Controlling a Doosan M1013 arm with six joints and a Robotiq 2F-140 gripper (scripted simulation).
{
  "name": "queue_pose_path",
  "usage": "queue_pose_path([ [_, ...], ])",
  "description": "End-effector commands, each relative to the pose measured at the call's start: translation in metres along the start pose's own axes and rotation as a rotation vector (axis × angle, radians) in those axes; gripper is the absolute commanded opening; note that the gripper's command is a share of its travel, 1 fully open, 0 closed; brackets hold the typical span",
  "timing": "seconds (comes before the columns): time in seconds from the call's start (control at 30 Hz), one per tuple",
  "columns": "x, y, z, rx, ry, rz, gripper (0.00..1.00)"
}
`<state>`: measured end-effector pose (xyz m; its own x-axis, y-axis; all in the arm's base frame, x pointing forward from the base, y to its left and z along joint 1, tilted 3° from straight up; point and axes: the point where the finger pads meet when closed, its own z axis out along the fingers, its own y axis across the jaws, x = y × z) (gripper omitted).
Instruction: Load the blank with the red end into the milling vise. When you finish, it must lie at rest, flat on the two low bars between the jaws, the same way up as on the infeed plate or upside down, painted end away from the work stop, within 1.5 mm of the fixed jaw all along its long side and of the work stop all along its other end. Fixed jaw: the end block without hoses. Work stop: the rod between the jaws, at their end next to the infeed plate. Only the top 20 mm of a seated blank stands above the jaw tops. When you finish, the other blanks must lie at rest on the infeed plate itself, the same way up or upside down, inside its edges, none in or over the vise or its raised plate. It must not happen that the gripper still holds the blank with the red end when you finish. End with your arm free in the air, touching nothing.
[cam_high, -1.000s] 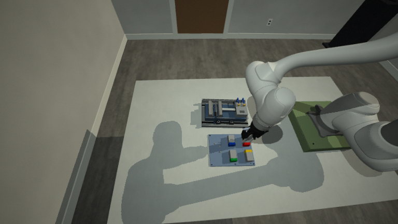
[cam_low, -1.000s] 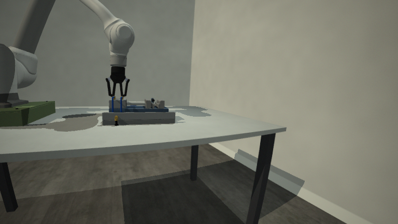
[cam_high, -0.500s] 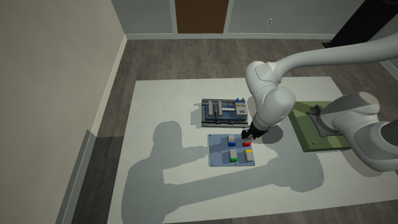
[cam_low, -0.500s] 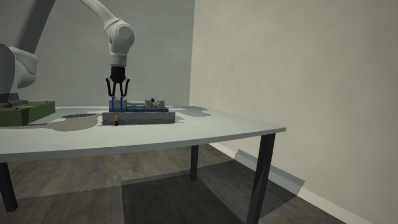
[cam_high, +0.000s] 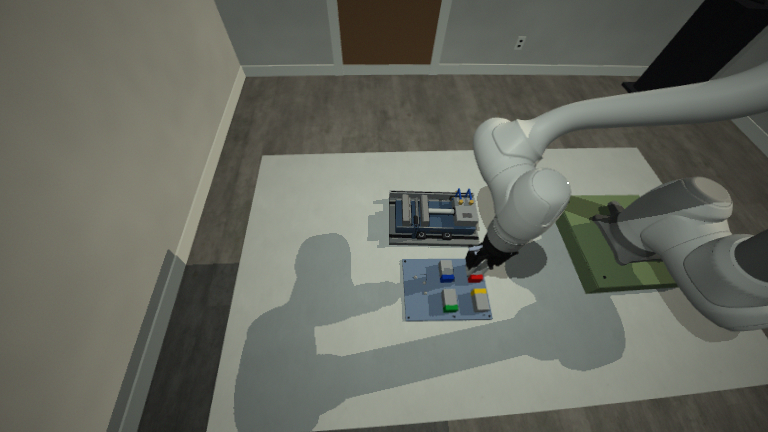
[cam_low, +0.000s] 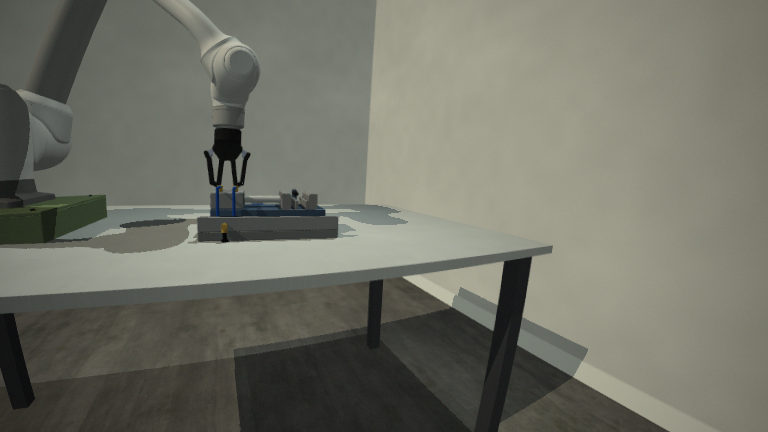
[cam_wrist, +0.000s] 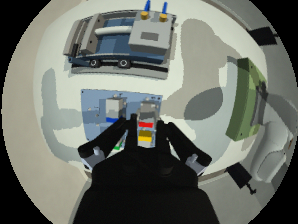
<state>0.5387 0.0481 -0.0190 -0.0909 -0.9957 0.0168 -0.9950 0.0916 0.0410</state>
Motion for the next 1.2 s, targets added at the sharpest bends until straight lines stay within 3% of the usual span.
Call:
queue_pose_path([
  [0.0, 0.000, 0.000, 0.000, 0.000, 0.000, 0.000, 0.00],
  [0.5, 0.000, 0.000, 0.000, 0.000, 0.000, 0.000, 0.00],
  [1.17, 0.000, 0.000, -0.036, 0.000, 0.000, 0.000, 0.00],
])
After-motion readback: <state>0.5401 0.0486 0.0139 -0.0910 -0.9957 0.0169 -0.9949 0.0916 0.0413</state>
